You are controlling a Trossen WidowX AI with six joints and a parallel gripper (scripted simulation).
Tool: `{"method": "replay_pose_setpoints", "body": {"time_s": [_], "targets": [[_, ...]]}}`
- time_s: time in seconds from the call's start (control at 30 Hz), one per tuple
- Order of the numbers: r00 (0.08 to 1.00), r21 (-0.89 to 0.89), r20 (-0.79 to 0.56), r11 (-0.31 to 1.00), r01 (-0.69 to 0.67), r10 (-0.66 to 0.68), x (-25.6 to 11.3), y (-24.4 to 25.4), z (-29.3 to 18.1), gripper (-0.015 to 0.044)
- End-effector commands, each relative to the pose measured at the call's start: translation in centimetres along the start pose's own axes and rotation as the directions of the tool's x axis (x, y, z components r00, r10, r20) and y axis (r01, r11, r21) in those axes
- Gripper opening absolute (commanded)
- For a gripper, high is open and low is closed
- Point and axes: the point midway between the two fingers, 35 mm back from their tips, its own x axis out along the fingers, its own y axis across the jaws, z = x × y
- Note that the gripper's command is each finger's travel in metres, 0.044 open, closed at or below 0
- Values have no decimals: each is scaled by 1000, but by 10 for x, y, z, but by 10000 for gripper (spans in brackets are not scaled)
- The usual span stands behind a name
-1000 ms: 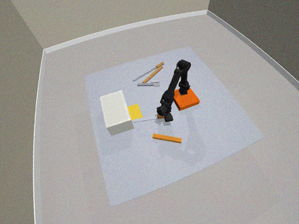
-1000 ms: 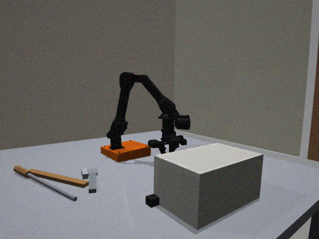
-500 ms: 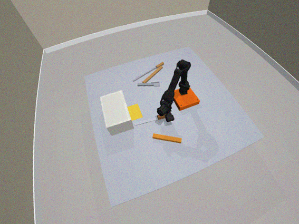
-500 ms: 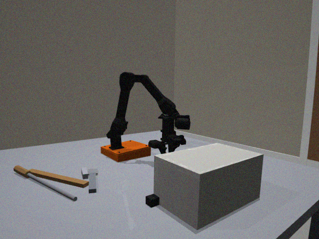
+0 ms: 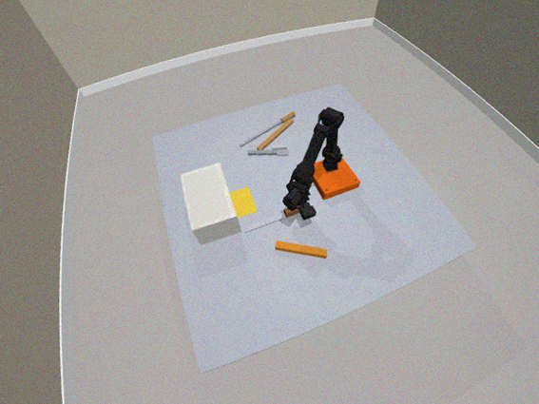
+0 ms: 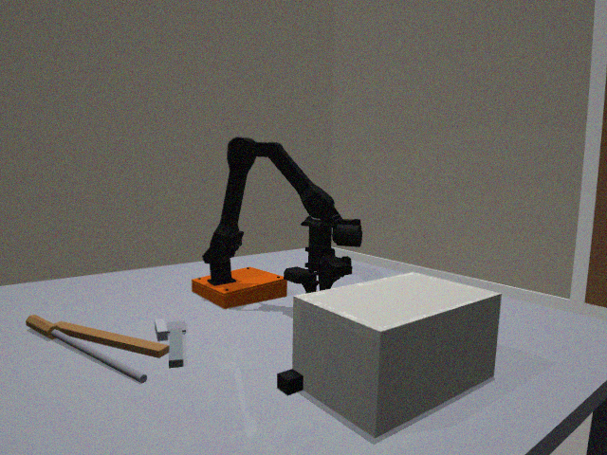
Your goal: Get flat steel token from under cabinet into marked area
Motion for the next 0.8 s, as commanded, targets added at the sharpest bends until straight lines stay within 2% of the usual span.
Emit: {"method": "replay_pose_setpoints", "body": {"time_s": [0.0,0.77], "targets": [[1000,-40,1,999,-3,3,0,1,0,0],[1000,-223,1,975,-3,3,0,1,0,0]]}}
